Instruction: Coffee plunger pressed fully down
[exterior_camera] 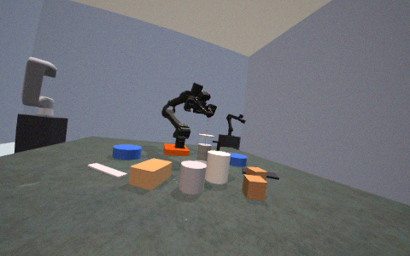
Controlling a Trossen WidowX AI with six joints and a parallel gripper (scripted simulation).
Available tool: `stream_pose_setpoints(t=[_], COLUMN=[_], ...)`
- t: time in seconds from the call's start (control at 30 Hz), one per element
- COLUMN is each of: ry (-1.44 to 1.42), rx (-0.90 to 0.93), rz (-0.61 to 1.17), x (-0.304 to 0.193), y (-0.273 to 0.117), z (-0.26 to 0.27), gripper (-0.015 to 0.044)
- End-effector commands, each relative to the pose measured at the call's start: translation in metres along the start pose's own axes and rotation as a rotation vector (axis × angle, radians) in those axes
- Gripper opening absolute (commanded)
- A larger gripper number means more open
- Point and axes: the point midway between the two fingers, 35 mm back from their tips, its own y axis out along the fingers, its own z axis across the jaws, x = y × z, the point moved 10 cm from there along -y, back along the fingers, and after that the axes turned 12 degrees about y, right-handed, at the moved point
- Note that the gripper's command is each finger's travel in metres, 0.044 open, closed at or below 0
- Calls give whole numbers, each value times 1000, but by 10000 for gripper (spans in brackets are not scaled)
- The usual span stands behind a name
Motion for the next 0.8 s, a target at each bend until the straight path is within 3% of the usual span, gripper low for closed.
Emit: stream_pose_setpoints(t=[0.0, 0.77], ry=[-7, -7], rx=[-17, -17], rz=[81, 80], x=[-22, -51], y=[13, 34], z=[-4, -11], gripper=[128, 128])
